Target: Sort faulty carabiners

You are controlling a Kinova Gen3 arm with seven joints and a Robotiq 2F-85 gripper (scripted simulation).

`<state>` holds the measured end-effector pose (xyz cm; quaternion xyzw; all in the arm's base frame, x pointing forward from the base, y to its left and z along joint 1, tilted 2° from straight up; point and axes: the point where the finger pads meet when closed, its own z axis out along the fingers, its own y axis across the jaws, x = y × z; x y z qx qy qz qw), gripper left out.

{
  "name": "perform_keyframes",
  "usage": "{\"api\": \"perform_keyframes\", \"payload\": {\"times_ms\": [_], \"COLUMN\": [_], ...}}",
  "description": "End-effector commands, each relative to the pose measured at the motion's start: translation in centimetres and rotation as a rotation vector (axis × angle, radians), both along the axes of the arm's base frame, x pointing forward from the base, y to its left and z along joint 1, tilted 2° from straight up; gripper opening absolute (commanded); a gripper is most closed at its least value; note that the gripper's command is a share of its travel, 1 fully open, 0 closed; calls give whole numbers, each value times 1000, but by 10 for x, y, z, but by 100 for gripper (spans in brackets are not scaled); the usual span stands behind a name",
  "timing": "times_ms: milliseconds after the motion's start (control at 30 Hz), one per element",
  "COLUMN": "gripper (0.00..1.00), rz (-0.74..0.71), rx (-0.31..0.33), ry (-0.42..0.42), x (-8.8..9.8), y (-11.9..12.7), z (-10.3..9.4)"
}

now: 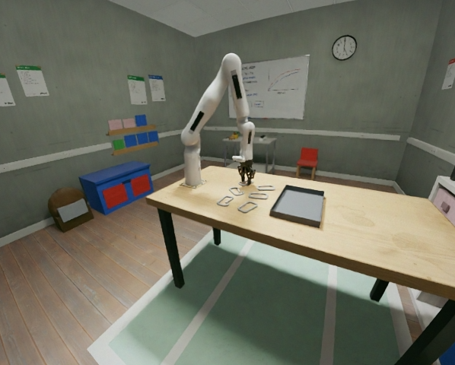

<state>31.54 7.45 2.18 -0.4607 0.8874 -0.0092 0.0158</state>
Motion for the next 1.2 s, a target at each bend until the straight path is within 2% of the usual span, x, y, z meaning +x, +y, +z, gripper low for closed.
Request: {"api": "perform_keyframes", "payload": {"times_ms": [0,1167], "gripper": [55,53], "rz": [0,0], "rx": [0,0], "ry": [-1,-2], "x": [0,0], "y": [0,0], "z": [0,1]}}
